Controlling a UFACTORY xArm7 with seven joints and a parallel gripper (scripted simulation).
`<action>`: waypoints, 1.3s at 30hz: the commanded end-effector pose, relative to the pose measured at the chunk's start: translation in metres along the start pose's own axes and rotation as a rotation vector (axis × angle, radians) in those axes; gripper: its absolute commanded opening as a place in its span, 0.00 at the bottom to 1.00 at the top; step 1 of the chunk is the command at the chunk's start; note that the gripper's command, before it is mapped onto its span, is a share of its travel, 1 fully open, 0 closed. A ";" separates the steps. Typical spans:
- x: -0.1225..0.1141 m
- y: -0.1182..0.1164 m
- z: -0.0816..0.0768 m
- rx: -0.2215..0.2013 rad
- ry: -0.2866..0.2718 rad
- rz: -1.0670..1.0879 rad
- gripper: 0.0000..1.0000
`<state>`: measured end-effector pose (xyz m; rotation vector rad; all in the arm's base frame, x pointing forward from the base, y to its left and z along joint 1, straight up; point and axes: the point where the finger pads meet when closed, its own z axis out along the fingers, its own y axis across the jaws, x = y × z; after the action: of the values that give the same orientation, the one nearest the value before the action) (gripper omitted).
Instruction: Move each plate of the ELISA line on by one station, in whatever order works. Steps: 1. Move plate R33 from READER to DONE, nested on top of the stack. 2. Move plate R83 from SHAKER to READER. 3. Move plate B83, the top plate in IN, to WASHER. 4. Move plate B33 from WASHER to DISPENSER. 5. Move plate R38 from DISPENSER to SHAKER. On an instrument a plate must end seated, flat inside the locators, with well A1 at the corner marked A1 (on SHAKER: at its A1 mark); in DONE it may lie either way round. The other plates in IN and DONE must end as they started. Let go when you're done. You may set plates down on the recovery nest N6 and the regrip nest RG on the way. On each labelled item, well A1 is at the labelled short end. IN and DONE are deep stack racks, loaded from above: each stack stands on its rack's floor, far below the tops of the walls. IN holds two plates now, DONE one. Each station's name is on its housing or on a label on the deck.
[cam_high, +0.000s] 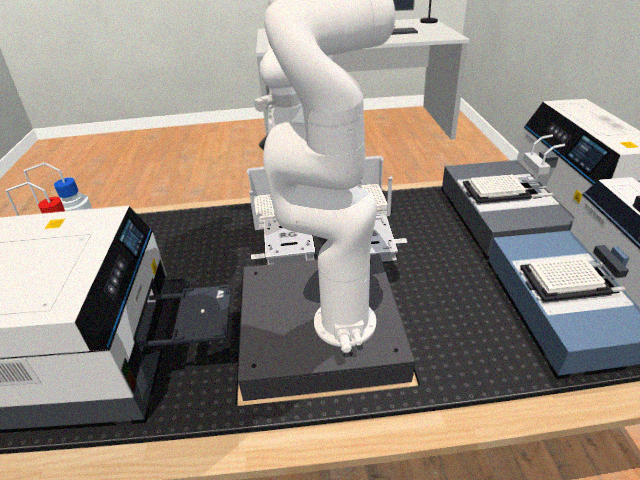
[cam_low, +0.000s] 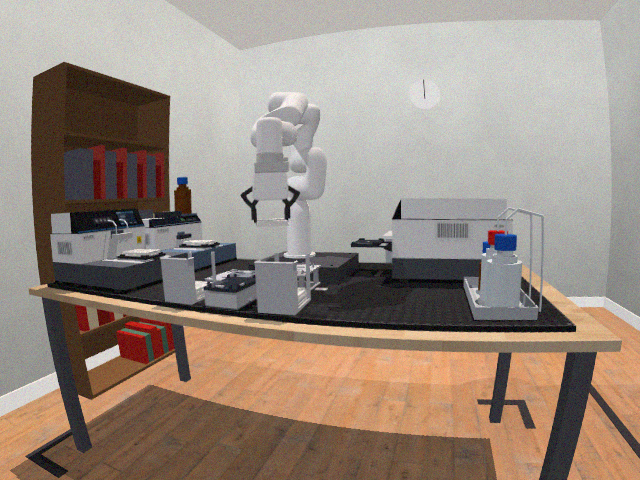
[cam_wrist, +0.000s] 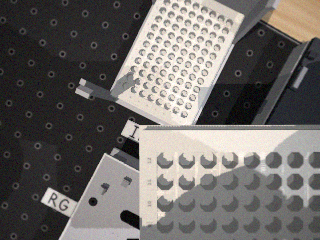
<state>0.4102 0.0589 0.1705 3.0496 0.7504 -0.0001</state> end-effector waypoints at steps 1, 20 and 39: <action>-0.002 -0.006 -0.002 -0.001 0.006 -0.053 0.00; -0.017 -0.039 -0.002 -0.001 0.006 -0.228 0.00; -0.030 -0.068 -0.002 -0.001 0.006 -0.426 0.00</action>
<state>0.3572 0.0999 0.1706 2.8423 1.3369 0.0019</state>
